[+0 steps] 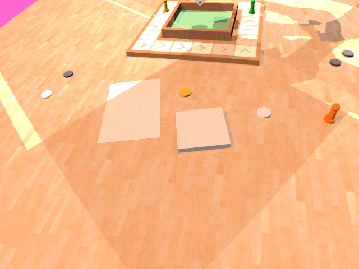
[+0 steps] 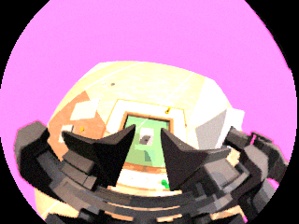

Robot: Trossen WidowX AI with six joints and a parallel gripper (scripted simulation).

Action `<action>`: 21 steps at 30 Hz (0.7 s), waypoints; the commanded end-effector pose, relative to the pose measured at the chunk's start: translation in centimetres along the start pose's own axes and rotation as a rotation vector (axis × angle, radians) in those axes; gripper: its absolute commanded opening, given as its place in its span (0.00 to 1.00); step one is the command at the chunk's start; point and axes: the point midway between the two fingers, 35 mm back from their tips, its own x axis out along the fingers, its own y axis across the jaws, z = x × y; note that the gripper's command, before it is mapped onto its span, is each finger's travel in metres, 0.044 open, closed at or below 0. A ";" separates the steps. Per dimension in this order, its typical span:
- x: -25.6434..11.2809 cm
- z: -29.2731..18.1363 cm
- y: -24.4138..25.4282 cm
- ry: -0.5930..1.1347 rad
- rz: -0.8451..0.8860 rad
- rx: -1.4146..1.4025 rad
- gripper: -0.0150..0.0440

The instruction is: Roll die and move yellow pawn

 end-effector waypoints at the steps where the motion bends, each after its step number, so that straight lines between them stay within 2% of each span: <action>1: -0.8 0.9 0.1 -0.002 0.000 -0.001 0.70; 4: -2.6 3.0 0.0 -0.006 -0.005 -0.002 0.83; 8: -1.9 2.8 -0.1 0.059 -0.030 -0.014 1.00; 12: 1.2 1.5 -0.6 0.471 -0.091 -0.043 1.00; 15: 2.2 1.1 -0.2 0.775 -0.031 -0.013 1.00; 18: 2.3 1.2 0.0 0.841 -0.005 0.000 1.00; 19: 2.6 1.3 -0.5 0.757 -0.052 -0.002 1.00; 20: 2.6 1.3 -0.5 0.757 -0.052 -0.002 1.00; 21: 2.7 1.4 -0.5 0.758 -0.046 -0.015 0.96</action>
